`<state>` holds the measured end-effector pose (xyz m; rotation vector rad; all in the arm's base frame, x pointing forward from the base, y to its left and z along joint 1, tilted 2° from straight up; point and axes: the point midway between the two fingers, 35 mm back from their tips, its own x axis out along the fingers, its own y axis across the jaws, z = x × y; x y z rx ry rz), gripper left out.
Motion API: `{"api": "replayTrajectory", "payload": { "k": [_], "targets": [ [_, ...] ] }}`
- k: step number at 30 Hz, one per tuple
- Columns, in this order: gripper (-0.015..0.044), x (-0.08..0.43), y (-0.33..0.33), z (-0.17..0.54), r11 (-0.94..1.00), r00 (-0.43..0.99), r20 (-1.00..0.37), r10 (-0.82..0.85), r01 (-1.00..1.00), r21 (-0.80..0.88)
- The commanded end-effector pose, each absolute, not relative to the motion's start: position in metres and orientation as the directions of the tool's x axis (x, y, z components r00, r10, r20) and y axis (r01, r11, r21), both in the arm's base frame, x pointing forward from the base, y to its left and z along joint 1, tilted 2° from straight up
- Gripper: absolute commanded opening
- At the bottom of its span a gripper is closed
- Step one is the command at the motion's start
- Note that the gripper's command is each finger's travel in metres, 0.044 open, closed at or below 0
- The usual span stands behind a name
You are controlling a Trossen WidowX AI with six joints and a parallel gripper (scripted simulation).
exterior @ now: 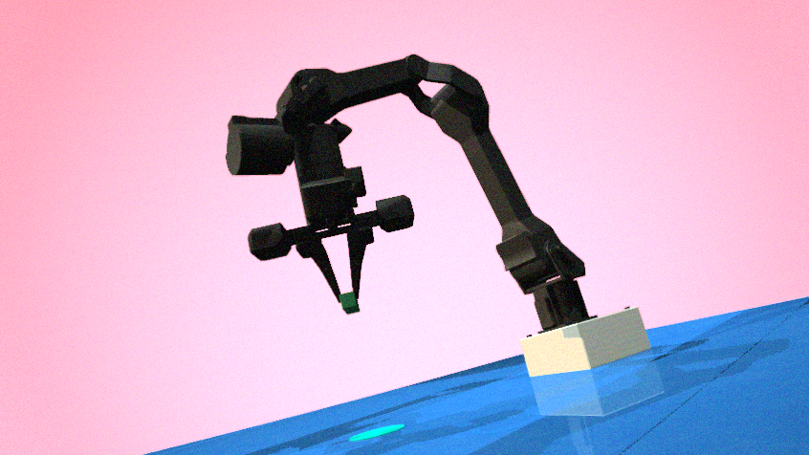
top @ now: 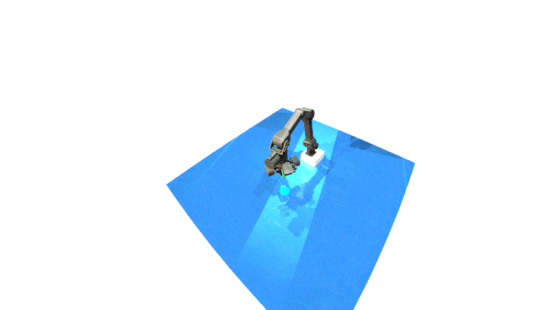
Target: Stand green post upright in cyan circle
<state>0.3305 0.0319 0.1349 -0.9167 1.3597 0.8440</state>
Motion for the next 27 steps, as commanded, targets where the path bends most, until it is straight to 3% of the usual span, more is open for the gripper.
{"api": "replayTrajectory", "payload": {
  "k": [1,27],
  "targets": [
    [0.0023,0.334,0.04,0.135,0.384,0.045,-0.999,-0.03,-0.922,-0.053],
    [0.0023,0.328,0.043,0.121,0.331,-0.019,-0.995,0.103,-0.942,0.052]
  ]
}}
